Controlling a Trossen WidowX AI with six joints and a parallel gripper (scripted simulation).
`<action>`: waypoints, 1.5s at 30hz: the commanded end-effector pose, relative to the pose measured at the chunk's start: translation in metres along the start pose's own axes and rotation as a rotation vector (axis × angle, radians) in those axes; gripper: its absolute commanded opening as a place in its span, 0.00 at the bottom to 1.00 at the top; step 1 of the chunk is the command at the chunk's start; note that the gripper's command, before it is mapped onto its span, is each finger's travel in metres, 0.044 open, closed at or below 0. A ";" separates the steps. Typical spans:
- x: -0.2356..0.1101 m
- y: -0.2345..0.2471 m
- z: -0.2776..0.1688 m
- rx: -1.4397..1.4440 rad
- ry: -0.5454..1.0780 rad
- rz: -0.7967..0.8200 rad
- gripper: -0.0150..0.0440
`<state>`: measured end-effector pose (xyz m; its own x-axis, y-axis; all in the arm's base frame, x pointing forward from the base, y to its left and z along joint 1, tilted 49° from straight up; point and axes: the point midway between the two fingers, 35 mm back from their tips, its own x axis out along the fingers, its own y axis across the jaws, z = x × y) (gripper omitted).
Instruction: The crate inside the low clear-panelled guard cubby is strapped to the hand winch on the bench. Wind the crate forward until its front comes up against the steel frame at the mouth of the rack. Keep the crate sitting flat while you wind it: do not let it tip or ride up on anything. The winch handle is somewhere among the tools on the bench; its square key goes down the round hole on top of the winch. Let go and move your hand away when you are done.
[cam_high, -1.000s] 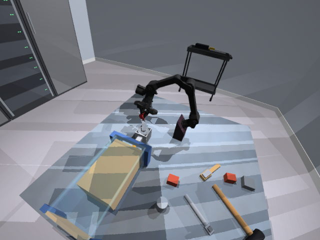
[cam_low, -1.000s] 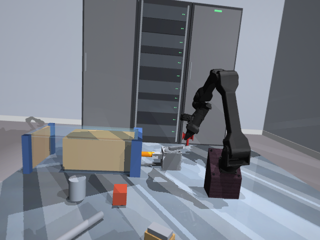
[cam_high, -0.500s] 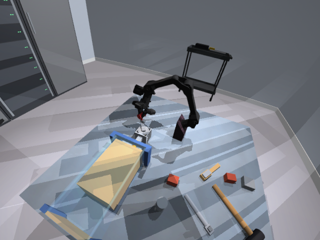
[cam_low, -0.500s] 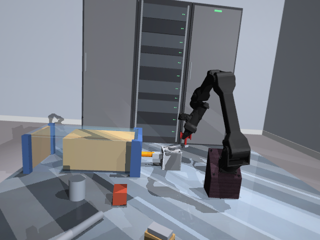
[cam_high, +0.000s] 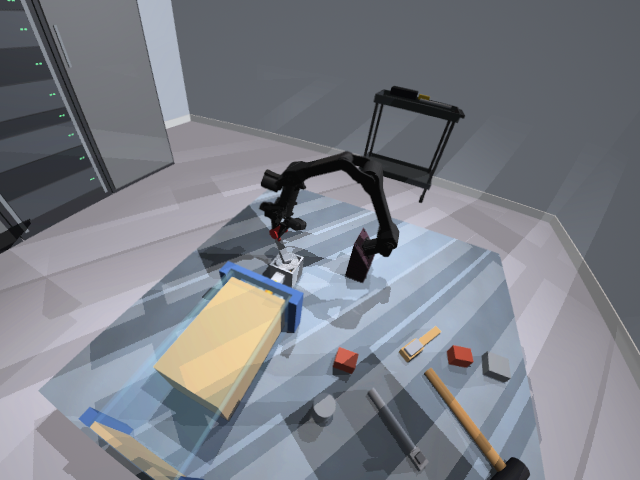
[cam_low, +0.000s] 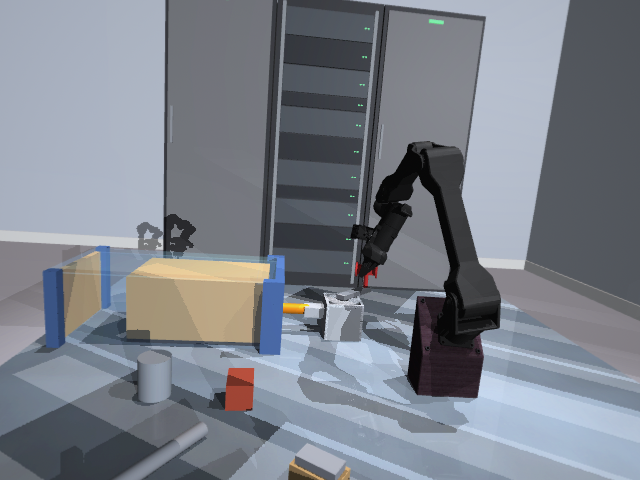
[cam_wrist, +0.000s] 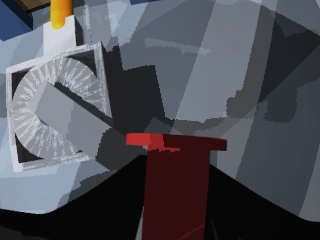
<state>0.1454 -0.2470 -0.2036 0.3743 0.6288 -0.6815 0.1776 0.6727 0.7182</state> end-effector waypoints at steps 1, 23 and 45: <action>0.007 -0.005 0.012 -0.021 -0.018 -0.004 0.25; 0.017 -0.009 0.036 -0.022 -0.020 -0.003 0.25; 0.027 -0.007 0.059 -0.024 -0.022 -0.002 0.25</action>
<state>0.1899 -0.2591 -0.2173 0.3719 0.6207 -0.6902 0.1843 0.6794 0.7103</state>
